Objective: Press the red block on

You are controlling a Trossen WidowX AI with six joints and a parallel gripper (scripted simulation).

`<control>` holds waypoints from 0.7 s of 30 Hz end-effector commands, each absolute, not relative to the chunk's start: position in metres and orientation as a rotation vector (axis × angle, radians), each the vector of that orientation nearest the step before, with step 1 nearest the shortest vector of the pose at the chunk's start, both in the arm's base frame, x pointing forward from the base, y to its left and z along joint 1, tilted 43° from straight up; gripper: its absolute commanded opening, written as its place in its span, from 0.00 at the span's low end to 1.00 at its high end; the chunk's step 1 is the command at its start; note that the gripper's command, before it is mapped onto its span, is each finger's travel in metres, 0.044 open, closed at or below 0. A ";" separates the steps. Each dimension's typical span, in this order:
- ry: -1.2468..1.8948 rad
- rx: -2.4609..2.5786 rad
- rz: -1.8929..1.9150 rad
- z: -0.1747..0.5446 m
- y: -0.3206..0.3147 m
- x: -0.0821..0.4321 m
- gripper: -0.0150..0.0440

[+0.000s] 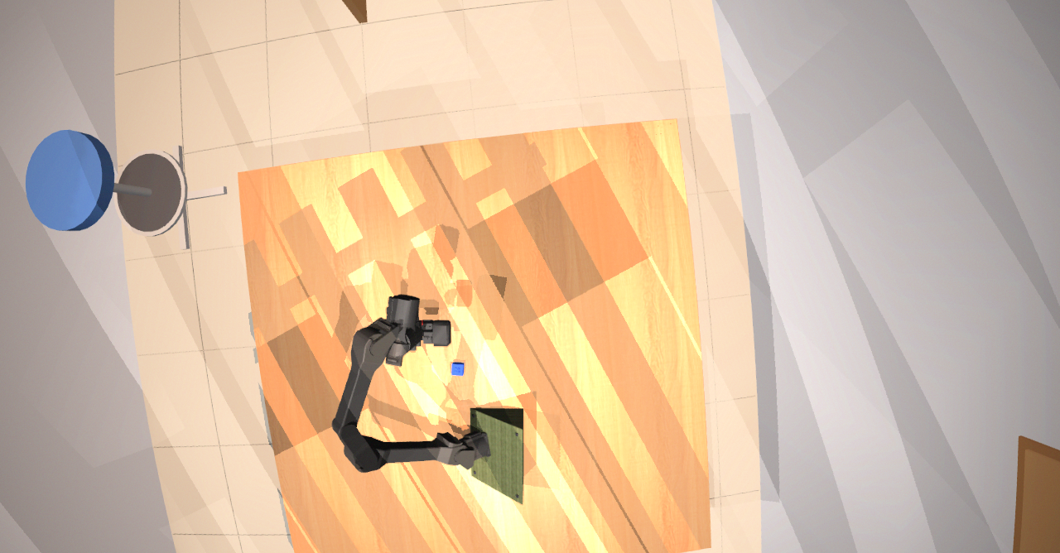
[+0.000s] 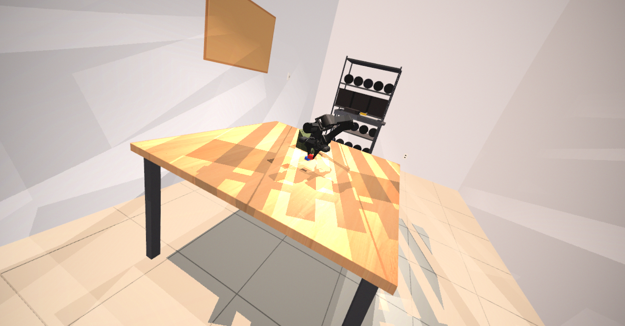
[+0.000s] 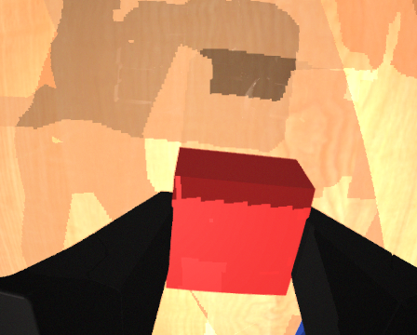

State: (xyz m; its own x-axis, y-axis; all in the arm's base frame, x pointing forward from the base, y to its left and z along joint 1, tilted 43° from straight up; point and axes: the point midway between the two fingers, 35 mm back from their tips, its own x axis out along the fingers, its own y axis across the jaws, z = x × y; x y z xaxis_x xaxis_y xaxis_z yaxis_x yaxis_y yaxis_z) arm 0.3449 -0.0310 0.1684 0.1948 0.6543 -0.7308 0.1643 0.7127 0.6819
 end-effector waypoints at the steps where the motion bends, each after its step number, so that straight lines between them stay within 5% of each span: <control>1: 1.350 0.755 0.382 0.187 -0.045 0.340 0.25; 21: 1.364 0.775 0.355 0.179 -0.062 0.305 0.25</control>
